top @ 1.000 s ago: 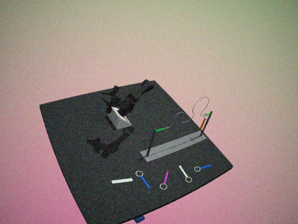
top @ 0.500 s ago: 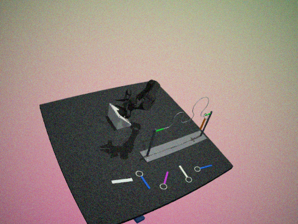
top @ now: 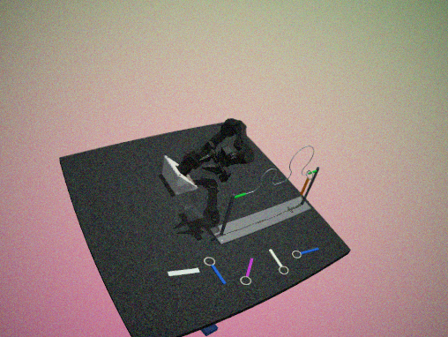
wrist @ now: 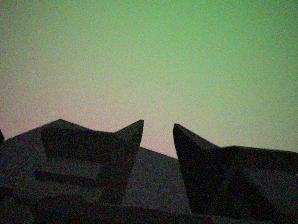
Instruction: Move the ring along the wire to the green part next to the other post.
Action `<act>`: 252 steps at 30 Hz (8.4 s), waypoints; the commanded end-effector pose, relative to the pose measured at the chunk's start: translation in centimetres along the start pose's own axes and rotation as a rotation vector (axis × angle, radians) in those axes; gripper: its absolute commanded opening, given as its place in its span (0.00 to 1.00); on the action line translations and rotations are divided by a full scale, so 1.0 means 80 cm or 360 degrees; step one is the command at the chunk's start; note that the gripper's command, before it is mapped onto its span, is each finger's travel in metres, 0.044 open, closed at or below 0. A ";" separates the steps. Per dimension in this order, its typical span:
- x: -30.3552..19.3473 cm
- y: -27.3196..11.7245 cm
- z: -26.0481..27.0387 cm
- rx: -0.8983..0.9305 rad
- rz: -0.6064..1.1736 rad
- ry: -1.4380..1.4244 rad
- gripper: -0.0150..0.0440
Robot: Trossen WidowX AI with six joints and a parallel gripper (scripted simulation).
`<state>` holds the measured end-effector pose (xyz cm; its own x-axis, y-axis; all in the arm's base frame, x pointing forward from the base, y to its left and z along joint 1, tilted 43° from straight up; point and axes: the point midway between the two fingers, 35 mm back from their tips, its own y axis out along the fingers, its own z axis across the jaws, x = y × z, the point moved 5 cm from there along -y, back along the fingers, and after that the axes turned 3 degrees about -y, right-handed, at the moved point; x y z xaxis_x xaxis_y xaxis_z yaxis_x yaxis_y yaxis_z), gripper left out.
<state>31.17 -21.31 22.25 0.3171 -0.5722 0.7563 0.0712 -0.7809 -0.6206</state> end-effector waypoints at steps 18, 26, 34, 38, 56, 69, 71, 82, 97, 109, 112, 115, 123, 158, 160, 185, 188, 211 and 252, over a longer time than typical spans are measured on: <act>-0.014 -0.186 0.046 0.0967 -0.0003 0.0575 0.53; -0.042 -0.274 0.062 0.1375 0.0088 0.0605 0.53; -0.089 -0.355 0.083 0.1674 0.0119 0.0411 0.53; -0.107 -0.388 0.094 0.1771 0.0081 0.0352 0.53; -0.214 -0.585 0.109 0.2226 -0.0222 0.0324 0.53; -0.313 -0.709 0.039 0.2454 -0.0283 0.0457 0.53; -0.318 -0.714 0.034 0.2462 -0.0280 0.0464 0.53; -0.241 -0.707 0.073 0.2467 -0.0289 0.0467 0.53; -0.235 -0.708 0.092 0.2468 -0.0291 0.0468 0.53; -0.228 -0.710 0.115 0.2469 -0.0293 0.0468 0.53; -0.226 -0.710 0.120 0.2470 -0.0294 0.0468 0.53; -0.224 -0.710 0.126 0.2470 -0.0294 0.0469 0.53; -0.219 -0.710 0.141 0.2471 -0.0296 0.0469 0.53; -0.213 -0.708 0.160 0.2469 -0.0296 0.0476 0.48; -0.213 -0.708 0.160 0.2469 -0.0296 0.0476 0.39; -0.195 -0.704 0.155 0.2473 -0.0301 0.0473 0.00; -0.195 -0.704 0.155 0.2473 -0.0301 0.0473 0.00; -0.196 -0.697 0.151 0.2480 -0.0272 0.0441 0.00; -0.172 -0.620 0.076 0.2412 0.0105 -0.0426 0.00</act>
<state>29.01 27.50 41.63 0.5076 -0.4328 0.7450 0.8575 0.3384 -0.3876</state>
